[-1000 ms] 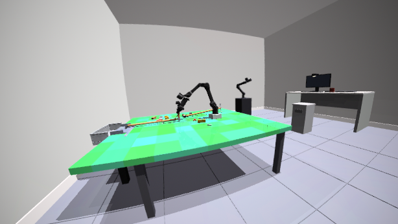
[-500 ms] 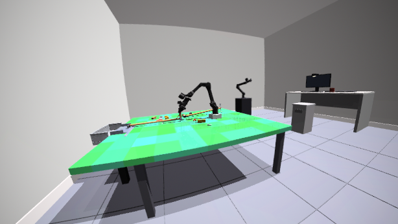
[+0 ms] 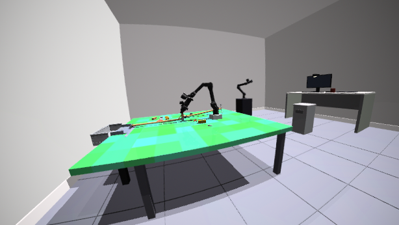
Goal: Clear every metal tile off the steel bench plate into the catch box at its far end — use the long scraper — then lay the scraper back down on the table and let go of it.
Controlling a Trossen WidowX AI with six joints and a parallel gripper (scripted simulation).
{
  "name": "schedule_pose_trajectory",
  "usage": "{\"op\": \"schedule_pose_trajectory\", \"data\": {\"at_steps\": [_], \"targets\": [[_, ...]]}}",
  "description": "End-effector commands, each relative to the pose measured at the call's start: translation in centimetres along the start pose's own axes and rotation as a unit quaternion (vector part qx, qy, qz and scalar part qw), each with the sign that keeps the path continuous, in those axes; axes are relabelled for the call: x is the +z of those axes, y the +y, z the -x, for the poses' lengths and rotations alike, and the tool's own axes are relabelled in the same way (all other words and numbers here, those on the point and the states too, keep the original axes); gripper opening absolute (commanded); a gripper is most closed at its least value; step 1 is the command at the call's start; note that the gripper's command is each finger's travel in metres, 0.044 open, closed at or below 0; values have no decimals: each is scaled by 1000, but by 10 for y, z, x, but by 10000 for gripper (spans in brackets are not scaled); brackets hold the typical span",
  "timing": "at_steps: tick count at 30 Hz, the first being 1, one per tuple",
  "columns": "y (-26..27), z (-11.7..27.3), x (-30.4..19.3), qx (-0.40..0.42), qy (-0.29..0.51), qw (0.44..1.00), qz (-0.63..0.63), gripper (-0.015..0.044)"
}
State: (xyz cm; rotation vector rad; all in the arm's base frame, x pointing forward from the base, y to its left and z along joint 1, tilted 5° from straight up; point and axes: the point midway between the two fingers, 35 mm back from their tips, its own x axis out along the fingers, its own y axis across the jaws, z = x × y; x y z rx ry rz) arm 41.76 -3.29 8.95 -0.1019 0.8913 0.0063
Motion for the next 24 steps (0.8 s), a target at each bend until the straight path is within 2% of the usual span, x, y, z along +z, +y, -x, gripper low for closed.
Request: {"op": "schedule_pose_trajectory", "data": {"at_steps": [1, 24], "targets": [[1, 6, -1, 1, -8, 1000, 2, 0], [4, 21, -29, 1, -9, 1000, 2, 0]]}}
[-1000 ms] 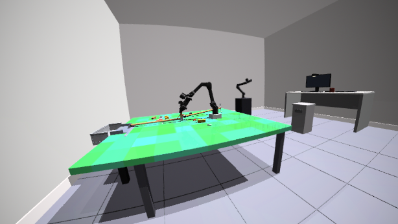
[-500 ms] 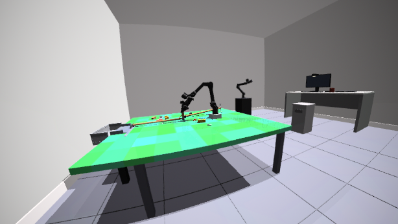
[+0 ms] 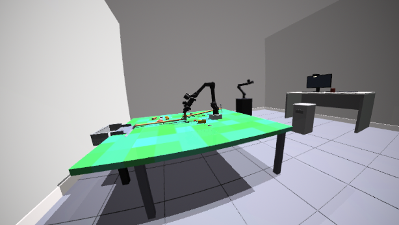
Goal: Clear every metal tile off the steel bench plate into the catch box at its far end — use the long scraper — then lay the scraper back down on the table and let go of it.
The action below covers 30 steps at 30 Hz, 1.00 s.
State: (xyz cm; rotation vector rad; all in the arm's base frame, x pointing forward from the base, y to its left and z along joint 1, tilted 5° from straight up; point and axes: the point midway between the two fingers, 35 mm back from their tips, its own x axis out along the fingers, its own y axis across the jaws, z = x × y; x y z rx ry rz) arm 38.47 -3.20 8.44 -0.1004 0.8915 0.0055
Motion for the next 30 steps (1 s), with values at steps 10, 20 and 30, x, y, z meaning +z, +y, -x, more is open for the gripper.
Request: {"op": "schedule_pose_trajectory", "data": {"at_steps": [10, 20, 30], "targets": [[3, 11, -12, 1, -9, 1000, 3, 0], [5, 16, -25, 1, -9, 1000, 3, 0], [4, 14, -26, 0, -4, 1000, 0, 210]]}}
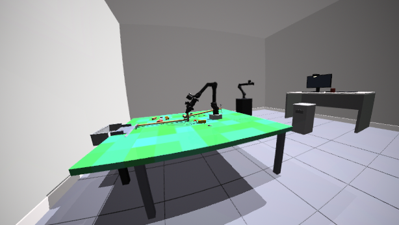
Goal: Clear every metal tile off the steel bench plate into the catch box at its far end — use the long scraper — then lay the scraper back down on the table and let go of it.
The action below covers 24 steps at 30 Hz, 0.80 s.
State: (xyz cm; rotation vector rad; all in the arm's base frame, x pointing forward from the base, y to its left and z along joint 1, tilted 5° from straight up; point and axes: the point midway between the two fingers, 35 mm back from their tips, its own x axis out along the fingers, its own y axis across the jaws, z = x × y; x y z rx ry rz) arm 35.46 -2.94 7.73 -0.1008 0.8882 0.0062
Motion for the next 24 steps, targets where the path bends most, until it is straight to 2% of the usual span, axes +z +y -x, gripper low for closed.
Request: {"op": "schedule_pose_trajectory", "data": {"at_steps": [1, 9, 24], "targets": [[0, 0, 2, 0, -2, 1000, 0, 236], [0, 9, 2, 0, -1, 1000, 0, 440], [0, 48, 1, 0, 0, 1000, 0, 440]]}}
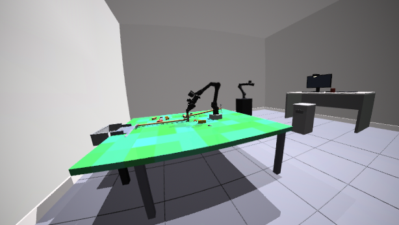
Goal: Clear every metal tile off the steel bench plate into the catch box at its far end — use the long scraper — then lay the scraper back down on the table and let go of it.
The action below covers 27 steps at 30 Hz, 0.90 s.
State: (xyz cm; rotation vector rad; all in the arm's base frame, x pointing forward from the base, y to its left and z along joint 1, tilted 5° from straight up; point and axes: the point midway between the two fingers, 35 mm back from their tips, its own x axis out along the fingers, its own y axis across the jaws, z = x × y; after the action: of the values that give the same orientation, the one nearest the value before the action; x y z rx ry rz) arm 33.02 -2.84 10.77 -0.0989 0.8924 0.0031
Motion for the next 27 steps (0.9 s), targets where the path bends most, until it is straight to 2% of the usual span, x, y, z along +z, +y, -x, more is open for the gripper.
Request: {"op": "schedule_pose_trajectory", "data": {"at_steps": [1, 8, 27], "targets": [[0, 12, 1, 1, -2, 1000, 1, 440], [0, 24, 3, 1, -7, 1000, 1, 440], [-1, 119, 78, 14, -179, 984, -2, 440]]}}
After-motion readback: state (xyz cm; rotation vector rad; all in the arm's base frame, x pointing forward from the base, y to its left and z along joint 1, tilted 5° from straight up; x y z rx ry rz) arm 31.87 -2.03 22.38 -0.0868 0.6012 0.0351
